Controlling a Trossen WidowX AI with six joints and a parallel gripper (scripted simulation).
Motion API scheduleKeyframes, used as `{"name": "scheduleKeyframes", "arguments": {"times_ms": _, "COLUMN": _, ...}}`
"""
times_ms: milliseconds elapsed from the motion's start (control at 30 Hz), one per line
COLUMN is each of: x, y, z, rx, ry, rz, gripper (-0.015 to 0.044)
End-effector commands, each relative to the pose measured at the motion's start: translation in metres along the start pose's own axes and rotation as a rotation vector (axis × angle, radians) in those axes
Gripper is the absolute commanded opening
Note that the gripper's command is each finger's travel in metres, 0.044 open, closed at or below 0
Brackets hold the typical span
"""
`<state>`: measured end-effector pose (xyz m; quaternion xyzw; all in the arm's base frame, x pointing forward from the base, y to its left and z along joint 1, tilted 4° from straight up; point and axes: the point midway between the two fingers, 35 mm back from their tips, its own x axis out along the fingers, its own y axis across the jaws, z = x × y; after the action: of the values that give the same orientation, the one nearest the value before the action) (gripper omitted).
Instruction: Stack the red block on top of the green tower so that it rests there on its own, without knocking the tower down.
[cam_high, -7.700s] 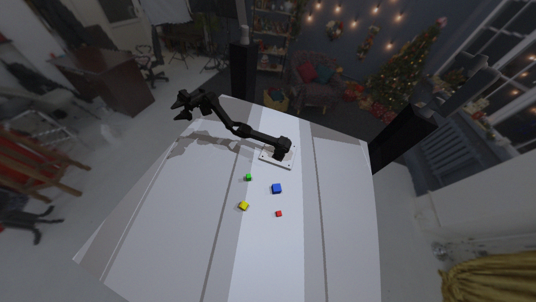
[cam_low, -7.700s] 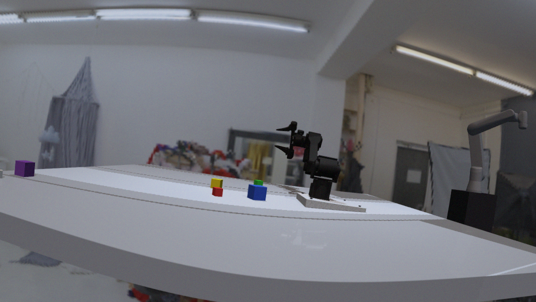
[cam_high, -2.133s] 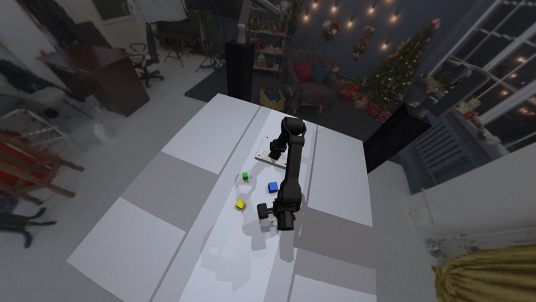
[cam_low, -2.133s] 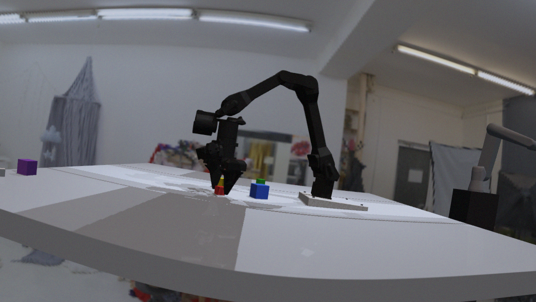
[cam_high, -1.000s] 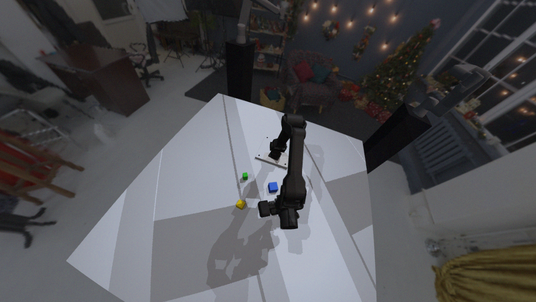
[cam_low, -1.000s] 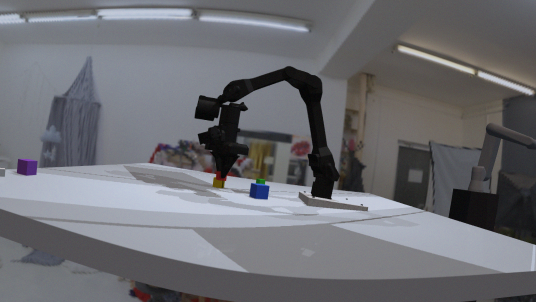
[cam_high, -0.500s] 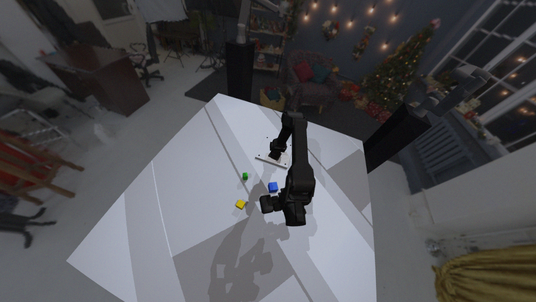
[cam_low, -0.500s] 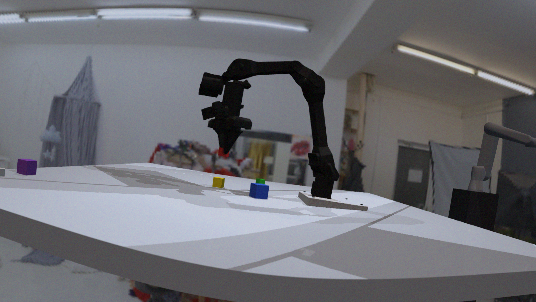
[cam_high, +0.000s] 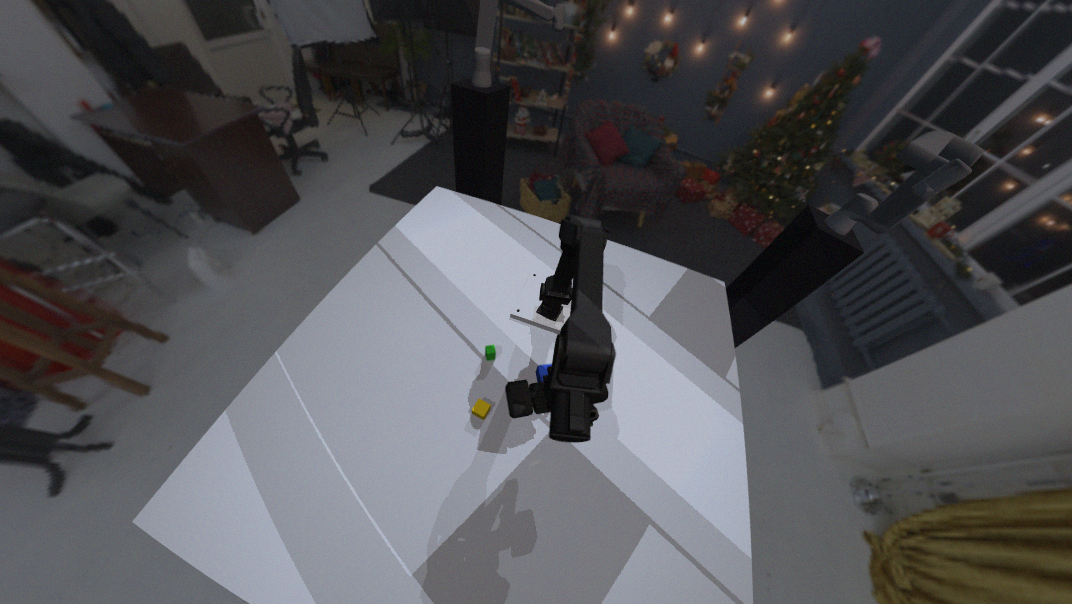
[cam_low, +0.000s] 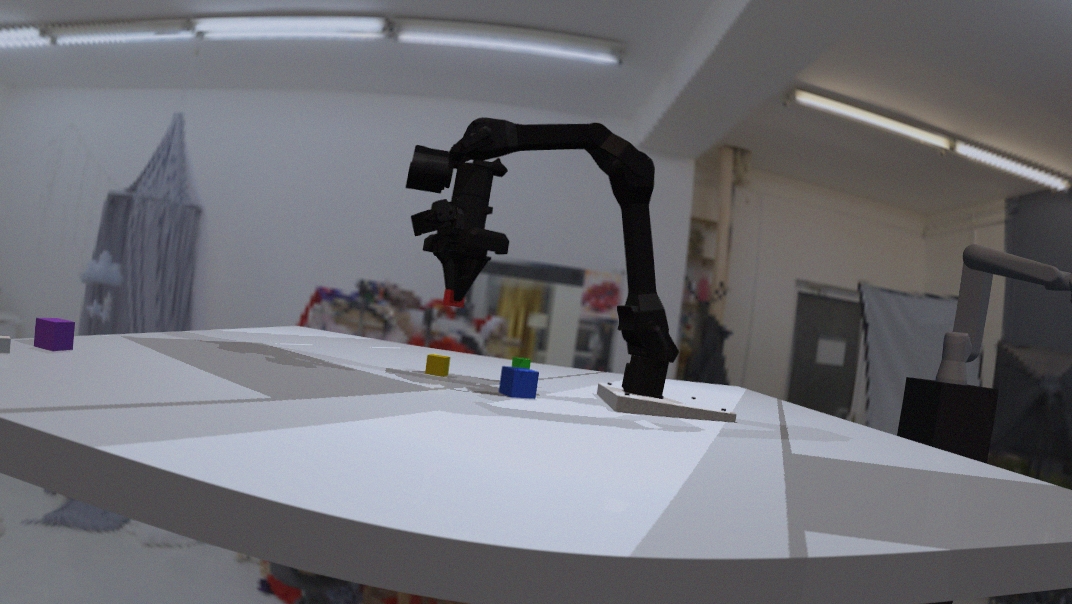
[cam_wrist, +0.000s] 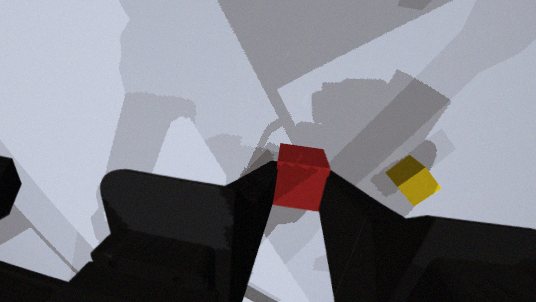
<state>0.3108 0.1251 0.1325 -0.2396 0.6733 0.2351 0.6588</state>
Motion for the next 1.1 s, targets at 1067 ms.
{"name": "scheduleKeyframes", "arguments": {"times_ms": 1067, "x": 0.001, "y": -0.095, "z": -0.179, "rx": 0.001, "ry": 0.025, "rz": -0.008, "gripper": 0.0000}}
